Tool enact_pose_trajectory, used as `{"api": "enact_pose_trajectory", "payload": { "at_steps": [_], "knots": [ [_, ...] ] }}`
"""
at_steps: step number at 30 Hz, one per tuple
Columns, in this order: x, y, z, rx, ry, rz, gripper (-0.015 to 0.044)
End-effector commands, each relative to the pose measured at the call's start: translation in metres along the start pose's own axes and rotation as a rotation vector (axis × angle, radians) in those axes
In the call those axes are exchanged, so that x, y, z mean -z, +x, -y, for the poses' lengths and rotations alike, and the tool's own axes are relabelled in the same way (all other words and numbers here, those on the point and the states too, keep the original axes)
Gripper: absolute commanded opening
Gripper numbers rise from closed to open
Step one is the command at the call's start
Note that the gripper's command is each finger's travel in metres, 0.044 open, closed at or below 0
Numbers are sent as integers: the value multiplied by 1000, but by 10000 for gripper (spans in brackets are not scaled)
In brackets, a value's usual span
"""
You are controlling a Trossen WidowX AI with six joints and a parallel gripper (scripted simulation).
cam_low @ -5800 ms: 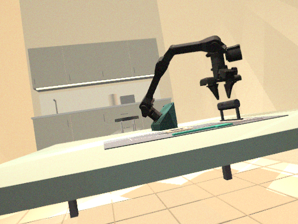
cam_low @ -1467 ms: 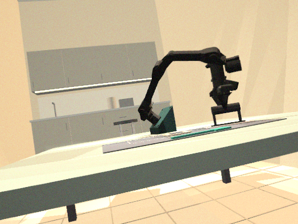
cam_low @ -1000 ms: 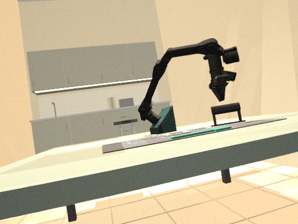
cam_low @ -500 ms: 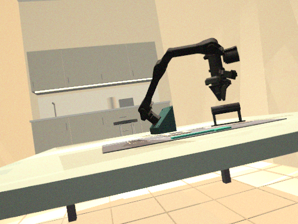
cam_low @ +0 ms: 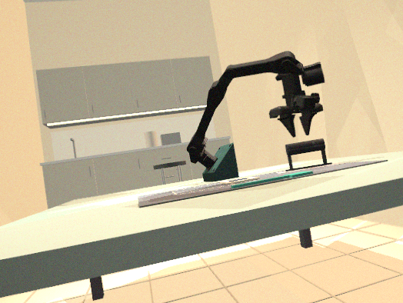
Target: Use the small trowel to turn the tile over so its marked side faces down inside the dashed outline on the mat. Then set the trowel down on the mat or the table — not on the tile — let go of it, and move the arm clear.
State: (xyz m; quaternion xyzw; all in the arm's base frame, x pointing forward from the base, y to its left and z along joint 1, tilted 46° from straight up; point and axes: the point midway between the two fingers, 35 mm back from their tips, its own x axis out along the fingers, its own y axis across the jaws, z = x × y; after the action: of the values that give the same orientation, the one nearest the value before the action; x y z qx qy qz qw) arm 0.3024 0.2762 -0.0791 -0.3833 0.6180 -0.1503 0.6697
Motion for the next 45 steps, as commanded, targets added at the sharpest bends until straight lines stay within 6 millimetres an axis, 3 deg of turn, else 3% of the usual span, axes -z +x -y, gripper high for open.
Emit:
{"api": "enact_pose_trajectory", "payload": {
  "at_steps": [1, 45],
  "knots": [
    [0, -1, -1, -3, 126, -1, 270],
    [-3, 0, -3, 0, 1653, -3, 270]
  ]
}}
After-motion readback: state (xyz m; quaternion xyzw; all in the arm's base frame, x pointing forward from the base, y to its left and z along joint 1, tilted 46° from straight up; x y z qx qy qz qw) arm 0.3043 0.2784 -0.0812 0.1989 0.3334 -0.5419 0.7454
